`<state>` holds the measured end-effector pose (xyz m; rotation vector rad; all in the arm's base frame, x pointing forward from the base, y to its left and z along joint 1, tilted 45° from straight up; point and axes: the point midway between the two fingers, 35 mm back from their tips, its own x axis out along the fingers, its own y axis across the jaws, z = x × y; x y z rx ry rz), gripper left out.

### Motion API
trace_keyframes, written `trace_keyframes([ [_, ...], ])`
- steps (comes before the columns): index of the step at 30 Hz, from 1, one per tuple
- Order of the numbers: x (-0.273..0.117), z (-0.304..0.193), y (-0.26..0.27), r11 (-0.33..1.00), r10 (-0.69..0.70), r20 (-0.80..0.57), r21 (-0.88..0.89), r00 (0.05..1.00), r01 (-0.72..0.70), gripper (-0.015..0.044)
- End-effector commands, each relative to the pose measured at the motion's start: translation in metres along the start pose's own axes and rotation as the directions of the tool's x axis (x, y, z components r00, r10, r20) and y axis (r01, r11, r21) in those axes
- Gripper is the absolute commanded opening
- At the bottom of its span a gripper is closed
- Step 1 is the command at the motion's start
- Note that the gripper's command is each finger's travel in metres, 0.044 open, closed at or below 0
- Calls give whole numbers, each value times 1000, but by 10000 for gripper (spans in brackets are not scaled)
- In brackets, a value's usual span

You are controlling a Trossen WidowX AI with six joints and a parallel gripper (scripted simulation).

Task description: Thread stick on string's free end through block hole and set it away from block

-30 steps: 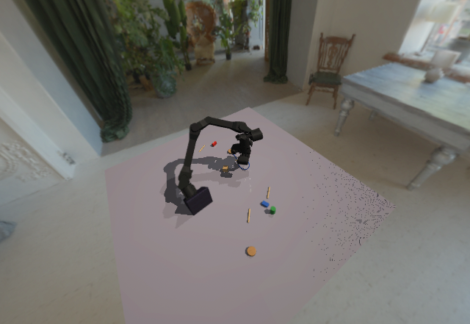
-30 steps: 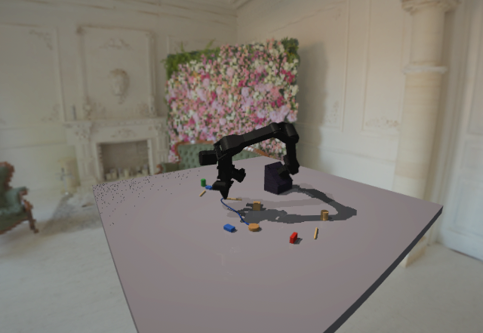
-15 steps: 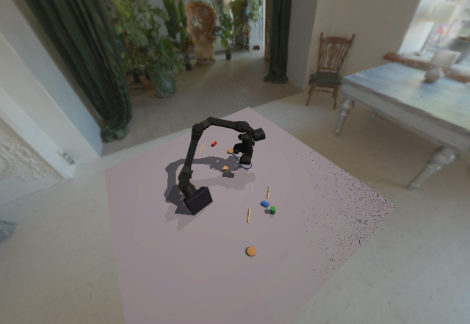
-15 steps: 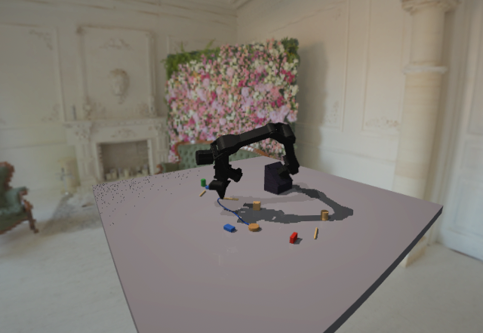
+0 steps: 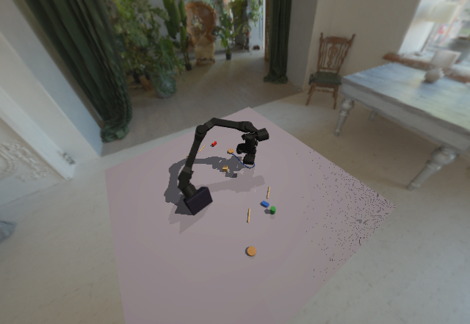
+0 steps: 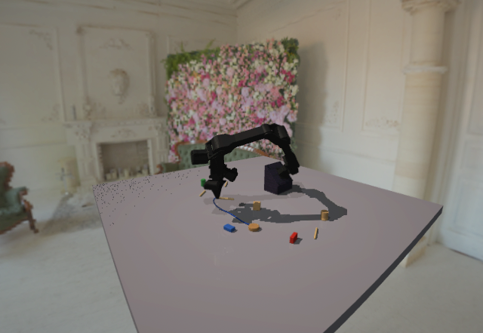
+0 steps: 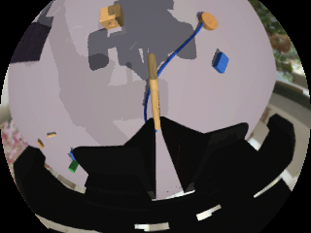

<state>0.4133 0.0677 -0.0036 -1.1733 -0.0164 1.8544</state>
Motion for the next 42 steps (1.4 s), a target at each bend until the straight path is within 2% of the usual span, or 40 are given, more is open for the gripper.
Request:
trace_keyframes([
  [1,0,-5,-1,1000,2,-1,-6,1000,-2,0],
  [28,0,-40,2,1000,4,-2,-13,1000,-4,0],
  [42,5,-40,6,1000,3,-7,-13,1000,-4,0],
])
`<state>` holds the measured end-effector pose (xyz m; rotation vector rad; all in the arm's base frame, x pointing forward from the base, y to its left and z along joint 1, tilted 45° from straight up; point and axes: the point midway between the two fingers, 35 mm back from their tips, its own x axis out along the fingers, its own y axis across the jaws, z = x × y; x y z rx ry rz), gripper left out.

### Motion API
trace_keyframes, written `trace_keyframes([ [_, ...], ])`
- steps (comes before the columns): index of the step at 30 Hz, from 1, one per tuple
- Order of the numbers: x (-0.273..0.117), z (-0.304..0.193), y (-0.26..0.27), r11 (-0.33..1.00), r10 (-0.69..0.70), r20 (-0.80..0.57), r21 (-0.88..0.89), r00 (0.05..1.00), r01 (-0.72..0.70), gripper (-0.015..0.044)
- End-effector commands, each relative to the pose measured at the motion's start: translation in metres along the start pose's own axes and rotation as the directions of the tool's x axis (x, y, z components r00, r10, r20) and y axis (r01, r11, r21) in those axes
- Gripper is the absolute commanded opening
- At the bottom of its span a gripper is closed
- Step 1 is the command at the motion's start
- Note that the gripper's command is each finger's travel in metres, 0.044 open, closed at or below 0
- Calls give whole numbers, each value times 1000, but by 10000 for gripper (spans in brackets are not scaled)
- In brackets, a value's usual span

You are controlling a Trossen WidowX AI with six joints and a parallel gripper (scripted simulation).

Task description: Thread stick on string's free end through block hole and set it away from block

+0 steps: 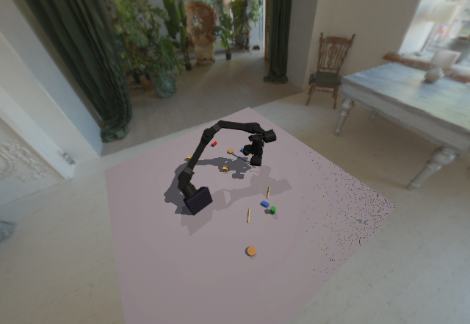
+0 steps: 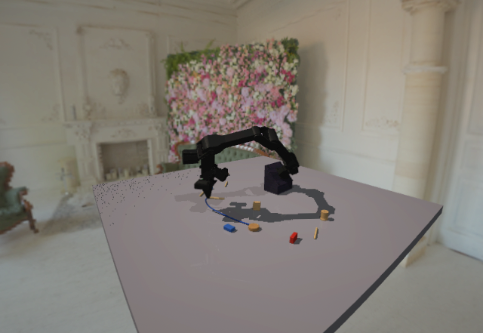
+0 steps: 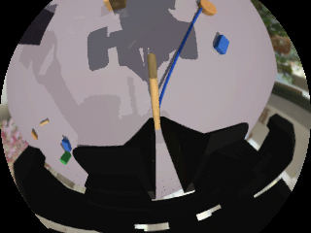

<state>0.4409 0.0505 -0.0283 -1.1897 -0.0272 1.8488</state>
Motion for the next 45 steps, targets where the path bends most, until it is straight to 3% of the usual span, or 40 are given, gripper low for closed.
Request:
trace_keyframes([
  [1,4,1,5,1000,7,1,1,1000,-7,0],
  [45,39,21,41,1000,8,8,2,1000,-8,0],
])
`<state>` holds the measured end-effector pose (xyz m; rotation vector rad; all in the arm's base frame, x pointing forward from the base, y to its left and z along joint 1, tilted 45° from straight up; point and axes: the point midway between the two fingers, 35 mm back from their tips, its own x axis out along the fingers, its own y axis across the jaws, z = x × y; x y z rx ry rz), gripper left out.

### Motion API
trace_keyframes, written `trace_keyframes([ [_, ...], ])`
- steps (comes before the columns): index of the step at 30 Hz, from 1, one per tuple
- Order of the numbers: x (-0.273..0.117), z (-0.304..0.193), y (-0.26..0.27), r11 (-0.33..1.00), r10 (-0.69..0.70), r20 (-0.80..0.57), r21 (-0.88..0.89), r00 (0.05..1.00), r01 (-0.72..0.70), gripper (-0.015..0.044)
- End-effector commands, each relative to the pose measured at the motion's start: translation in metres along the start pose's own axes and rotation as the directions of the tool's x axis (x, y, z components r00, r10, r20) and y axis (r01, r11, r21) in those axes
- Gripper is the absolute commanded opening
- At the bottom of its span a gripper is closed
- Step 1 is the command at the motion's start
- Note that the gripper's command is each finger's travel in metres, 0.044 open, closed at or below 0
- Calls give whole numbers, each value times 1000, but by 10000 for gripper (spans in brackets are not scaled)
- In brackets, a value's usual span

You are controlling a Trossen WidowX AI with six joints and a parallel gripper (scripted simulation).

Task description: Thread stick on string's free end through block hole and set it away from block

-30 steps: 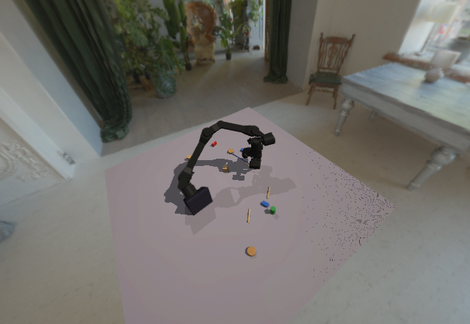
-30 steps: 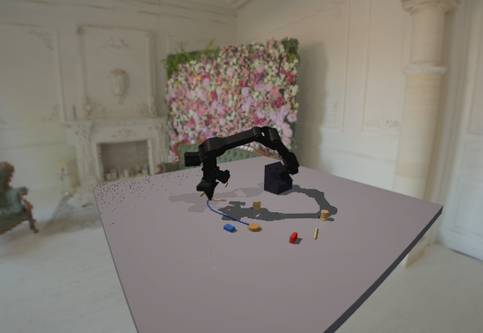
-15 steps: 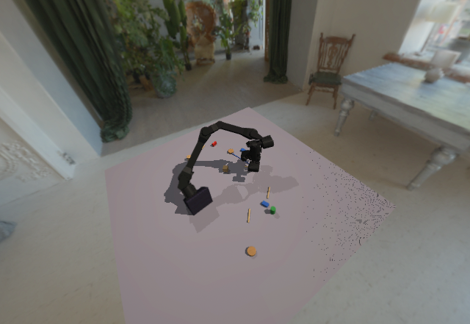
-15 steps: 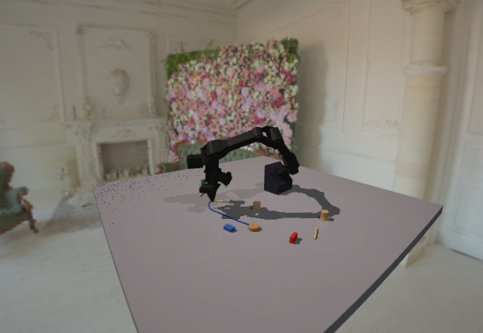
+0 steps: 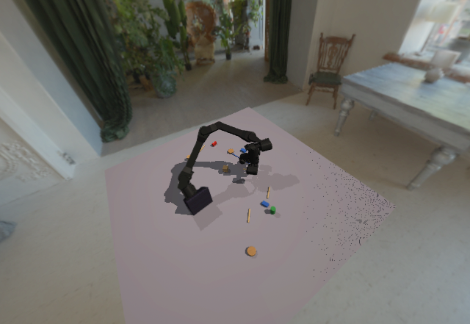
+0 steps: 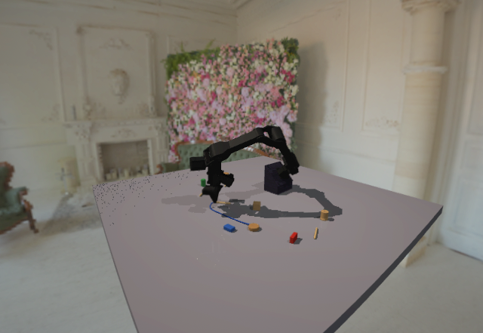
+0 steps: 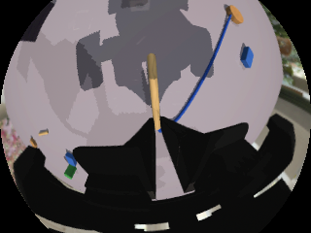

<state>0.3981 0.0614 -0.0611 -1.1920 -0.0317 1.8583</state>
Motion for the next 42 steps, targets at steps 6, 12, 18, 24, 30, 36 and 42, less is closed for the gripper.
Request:
trace_keyframes([
  [6,7,6,8,1000,1,4,9,1000,-1,0],
  [12,7,8,8,1000,1,4,9,1000,-1,0],
  [18,7,15,7,1000,1,4,9,1000,-1,0],
  [24,6,23,6,1000,2,4,9,1000,-2,0],
  [30,6,31,5,1000,2,4,10,1000,-2,0],
  [36,6,39,4,1000,2,4,10,1000,-2,0],
  [42,6,46,4,1000,2,4,10,1000,-2,0],
])
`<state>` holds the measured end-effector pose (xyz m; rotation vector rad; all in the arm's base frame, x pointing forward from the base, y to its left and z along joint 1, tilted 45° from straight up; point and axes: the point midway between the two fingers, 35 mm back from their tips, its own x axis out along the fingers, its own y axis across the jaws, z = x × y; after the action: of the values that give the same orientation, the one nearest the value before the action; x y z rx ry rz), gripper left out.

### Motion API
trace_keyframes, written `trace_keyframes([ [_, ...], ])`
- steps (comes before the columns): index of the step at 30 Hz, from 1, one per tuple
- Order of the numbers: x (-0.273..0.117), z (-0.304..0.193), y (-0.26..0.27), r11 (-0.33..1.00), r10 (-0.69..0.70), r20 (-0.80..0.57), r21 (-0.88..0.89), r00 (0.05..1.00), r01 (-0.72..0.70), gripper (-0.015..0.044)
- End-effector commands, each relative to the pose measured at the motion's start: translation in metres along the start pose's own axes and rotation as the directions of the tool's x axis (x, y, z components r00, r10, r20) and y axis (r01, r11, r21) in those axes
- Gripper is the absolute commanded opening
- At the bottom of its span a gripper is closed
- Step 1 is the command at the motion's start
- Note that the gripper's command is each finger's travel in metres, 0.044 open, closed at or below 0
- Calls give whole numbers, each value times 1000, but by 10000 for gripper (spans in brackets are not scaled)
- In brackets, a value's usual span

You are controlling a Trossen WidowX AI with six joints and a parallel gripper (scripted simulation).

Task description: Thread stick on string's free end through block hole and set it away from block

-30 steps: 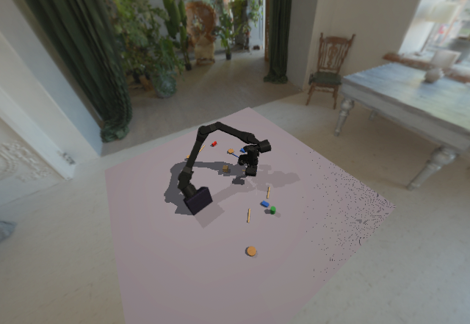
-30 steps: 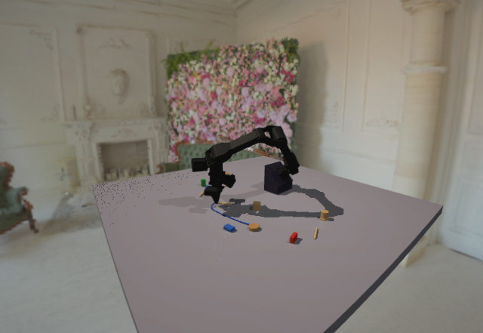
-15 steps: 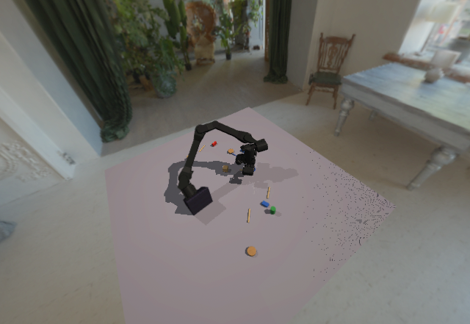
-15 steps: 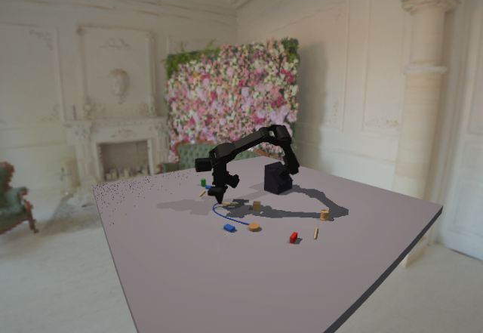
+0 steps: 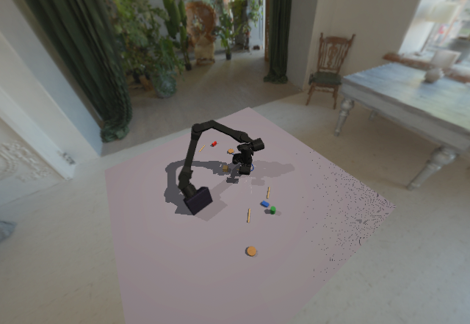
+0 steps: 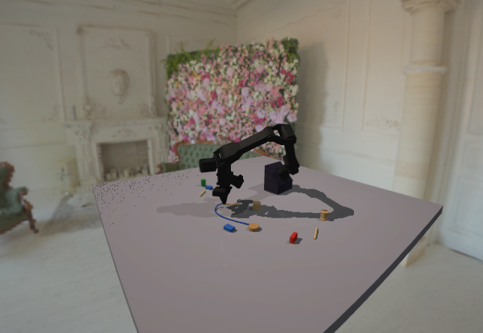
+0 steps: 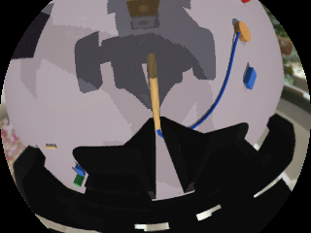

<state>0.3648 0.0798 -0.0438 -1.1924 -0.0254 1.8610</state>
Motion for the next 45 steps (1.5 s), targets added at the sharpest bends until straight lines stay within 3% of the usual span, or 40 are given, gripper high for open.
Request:
trace_keyframes([
  [1,1,6,1,1000,-3,6,7,1000,3,0],
  [45,3,59,5,1000,-3,8,9,1000,3,0],
])
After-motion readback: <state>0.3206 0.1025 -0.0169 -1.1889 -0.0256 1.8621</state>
